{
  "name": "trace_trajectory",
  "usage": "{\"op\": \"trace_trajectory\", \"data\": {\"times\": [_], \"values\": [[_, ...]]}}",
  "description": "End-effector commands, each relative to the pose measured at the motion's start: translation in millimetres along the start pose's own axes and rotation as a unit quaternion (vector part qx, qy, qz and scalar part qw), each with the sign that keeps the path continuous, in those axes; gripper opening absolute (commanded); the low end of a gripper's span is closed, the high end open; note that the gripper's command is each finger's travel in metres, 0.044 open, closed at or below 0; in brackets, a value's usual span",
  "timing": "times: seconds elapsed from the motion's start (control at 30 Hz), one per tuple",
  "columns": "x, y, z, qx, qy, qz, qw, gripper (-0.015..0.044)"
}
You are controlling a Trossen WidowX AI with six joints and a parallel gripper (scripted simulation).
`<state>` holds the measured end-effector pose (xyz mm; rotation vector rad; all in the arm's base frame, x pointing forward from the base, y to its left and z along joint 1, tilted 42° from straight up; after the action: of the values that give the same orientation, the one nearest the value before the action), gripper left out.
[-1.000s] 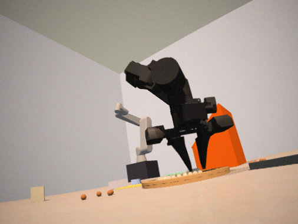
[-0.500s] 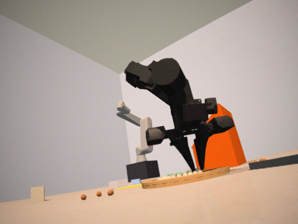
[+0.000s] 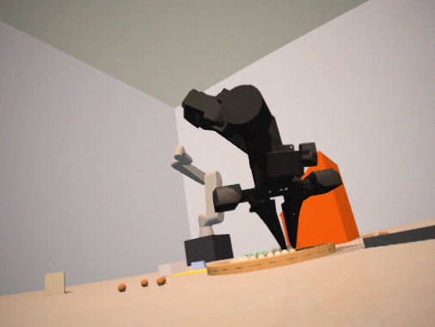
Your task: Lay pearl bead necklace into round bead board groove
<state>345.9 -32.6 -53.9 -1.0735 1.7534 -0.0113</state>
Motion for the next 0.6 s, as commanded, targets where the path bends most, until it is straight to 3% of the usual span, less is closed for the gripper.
{"op": "trace_trajectory", "data": {"times": [0.0, 0.57], "values": [[-0.5, -0.4, 0.0, 0.001, 0.000, 0.000, 1.000, 0.0000], [-6.1, 4.3, 3.3, -0.003, 0.001, -0.001, 1.000, 0.0000]]}}
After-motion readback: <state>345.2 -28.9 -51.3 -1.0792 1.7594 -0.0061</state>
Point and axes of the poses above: the point midway between the two fingers, 35 mm back from their tips, its own x axis out along the fingers, its own y axis across the jaws, z = x × y, the point moved 7 cm from there along -x, back along the fingers, and after that the axes turned 8 degrees about -x, right-handed, at the moved point
